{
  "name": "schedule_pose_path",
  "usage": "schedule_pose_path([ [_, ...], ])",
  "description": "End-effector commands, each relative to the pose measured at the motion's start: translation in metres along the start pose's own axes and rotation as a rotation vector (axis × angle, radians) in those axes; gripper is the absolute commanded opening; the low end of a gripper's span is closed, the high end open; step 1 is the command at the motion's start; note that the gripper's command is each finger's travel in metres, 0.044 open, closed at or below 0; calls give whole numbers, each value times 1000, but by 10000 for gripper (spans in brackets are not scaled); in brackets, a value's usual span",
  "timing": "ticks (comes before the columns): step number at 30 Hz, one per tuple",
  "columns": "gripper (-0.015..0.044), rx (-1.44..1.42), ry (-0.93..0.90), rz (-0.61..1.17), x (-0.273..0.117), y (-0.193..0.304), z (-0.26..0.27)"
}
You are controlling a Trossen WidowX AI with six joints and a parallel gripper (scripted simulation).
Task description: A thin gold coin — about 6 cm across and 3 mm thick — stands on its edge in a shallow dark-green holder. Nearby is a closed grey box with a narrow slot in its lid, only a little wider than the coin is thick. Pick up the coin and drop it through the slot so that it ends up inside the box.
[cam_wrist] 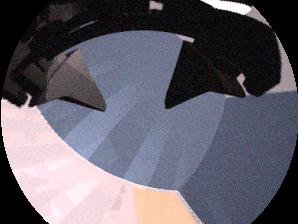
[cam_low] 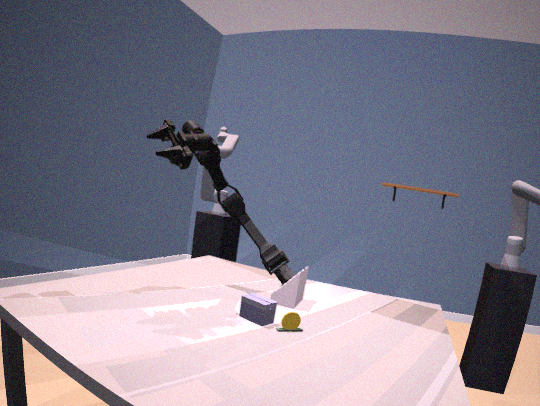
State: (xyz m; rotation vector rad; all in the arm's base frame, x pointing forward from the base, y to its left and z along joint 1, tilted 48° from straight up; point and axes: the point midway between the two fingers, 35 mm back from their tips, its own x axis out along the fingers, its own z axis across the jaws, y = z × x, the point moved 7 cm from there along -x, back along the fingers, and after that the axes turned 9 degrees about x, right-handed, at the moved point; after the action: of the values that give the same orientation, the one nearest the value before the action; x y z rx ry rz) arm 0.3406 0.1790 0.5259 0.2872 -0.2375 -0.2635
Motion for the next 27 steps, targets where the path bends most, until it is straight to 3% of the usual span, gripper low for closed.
schedule_pose_path([
  [1, 374, -3, 3, 1, 0, 0, -1],
  [9, 164, -198, 199, 52, 0, 20, -83],
  [18, 161, -513, 530, 113, -22, 25, -215],
  [27, 161, -857, 888, 130, -72, -5, -333],
])
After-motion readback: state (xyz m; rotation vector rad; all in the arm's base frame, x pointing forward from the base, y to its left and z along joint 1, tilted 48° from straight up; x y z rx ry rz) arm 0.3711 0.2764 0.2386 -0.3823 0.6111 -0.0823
